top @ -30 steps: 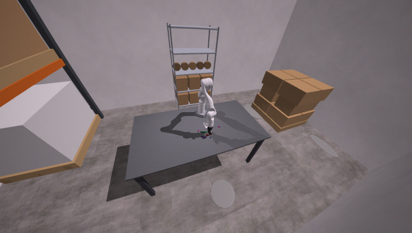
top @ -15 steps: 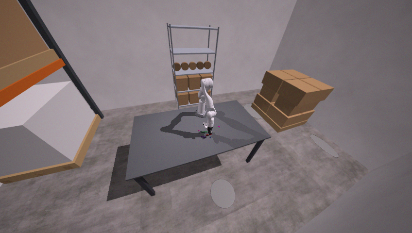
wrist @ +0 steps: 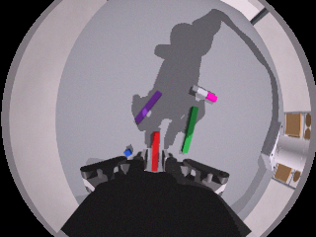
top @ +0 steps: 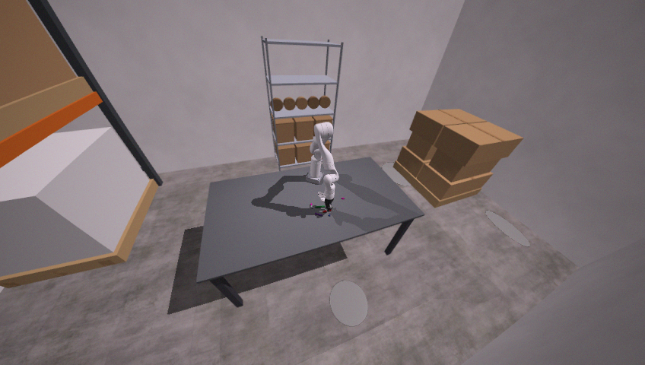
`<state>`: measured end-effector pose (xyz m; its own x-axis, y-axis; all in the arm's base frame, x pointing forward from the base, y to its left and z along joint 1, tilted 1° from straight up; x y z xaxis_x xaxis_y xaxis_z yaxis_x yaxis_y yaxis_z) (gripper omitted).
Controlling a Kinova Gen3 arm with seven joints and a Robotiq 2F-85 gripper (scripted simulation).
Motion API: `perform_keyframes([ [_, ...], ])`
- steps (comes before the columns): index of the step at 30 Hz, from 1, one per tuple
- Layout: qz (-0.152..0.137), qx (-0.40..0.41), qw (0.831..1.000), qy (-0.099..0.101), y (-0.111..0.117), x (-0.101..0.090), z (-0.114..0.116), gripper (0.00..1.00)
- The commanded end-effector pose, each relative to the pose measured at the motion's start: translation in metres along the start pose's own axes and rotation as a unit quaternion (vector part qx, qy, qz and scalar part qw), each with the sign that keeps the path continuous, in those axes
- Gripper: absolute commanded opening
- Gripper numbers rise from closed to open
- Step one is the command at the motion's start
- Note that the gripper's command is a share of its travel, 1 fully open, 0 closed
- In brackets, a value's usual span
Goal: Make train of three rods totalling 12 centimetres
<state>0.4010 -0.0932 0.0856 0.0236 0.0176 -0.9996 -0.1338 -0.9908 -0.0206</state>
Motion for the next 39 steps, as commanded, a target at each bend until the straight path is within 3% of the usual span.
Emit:
perform_keyframes([
  [1,0.001,0.0,1.0,0.002,0.0011,-0.0001,-0.0015,0.24],
  [39,0.0,0.0,1.0,0.0,0.001,0.0032,-0.0008,0.24],
])
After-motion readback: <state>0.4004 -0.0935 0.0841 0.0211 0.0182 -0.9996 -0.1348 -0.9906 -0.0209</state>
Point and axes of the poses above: the point where the finger pads meet when closed, its own x axis out along the fingers, its own z axis across the jaws, y = z × x, the point moved 9 cm from there along -x, back along the fingers, and after that the axes turned 2 degrees about -x, right-handed, at the moved point
